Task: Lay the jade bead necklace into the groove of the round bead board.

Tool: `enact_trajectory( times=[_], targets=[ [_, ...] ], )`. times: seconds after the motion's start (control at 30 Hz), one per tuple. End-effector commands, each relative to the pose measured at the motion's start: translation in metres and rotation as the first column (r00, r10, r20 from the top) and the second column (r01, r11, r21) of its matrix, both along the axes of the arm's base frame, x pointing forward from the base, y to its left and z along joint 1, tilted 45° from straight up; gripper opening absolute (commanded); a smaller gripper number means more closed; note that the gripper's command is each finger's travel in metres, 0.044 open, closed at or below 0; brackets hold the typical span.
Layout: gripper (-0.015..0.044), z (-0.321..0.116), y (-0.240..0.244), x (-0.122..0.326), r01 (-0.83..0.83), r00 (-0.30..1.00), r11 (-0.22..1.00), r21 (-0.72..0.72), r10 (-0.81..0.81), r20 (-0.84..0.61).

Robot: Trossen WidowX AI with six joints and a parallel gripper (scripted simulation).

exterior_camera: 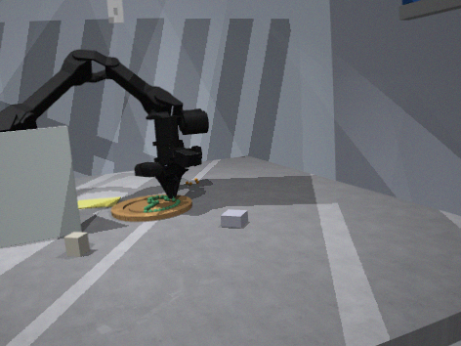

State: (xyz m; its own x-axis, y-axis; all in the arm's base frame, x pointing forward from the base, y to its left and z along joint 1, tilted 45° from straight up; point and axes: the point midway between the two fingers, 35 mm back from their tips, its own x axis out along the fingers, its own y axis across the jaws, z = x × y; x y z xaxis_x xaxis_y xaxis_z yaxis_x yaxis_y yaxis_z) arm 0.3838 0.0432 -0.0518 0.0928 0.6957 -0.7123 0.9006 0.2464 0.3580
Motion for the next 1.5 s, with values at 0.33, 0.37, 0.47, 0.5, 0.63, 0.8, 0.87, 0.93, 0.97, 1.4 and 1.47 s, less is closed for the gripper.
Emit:
enact_trajectory(
  times=[0.33, 0.37, 0.47, 0.5, 0.63, 0.8, 0.87, 0.93, 0.97, 1.4, 1.47],
  targets=[
    [0.0, 0.0099, 0.0061, 0.0092, 0.002, 1.0, 1.0, 0.006, -0.002, 0.009],
    [0.0, 0.0099, 0.0061, 0.0092, 0.002, 1.0, 1.0, 0.006, -0.002, 0.009],
    [0.0, 0.0091, 0.0068, 0.0093, 0.002, 1.0, 1.0, 0.006, -0.002, 0.009],
    [0.0, 0.0082, 0.0077, 0.0094, 0.002, 1.0, 1.0, 0.006, -0.002, 0.009],
    [0.0, 0.0046, 0.0115, 0.0098, 0.002, 1.0, 1.0, 0.006, -0.002, 0.009],
    [0.0079, 0.0067, 0.0066, 0.01, 0.004, 1.0, 1.0, -0.001, -0.004, 0.013],
    [0.0131, 0.0067, 0.0066, 0.01, 0.004, 1.0, 1.0, -0.001, -0.004, 0.013],
    [0.0184, 0.0067, 0.0066, 0.01, 0.004, 1.0, 1.0, -0.001, -0.004, 0.013],
    [0.021, 0.0067, 0.0066, 0.01, 0.004, 1.0, 1.0, -0.001, -0.004, 0.013],
    [0.044, 0.0086, 0.0049, 0.0087, 0.002, 1.0, 1.0, 0.006, -0.002, 0.009],
    [0.044, 0.0086, 0.0049, 0.0087, 0.002, 1.0, 1.0, 0.006, -0.002, 0.009]
  ],
)
